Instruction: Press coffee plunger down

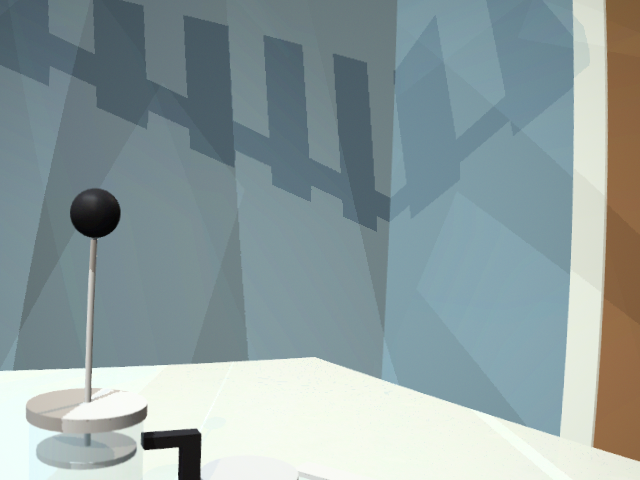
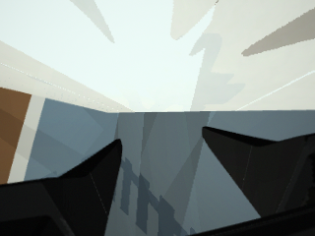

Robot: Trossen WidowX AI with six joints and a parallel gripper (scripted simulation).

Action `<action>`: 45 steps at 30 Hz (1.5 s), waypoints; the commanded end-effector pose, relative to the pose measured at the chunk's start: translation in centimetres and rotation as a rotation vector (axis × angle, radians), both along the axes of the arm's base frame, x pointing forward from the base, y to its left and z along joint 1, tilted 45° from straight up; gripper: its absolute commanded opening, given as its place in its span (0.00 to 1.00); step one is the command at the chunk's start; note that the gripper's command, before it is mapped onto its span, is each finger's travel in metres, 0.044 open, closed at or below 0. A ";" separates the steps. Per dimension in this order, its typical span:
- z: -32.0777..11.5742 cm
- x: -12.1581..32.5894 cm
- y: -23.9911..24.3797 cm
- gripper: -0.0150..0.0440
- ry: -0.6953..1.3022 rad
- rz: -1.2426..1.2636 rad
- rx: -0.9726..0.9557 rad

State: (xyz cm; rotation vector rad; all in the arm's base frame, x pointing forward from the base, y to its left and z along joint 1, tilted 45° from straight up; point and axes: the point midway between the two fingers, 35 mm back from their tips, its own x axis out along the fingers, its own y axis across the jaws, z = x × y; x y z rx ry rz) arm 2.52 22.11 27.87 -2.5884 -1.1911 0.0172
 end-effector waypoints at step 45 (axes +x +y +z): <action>-8.2 30.0 -10.4 1.00 -0.991 0.168 -2.131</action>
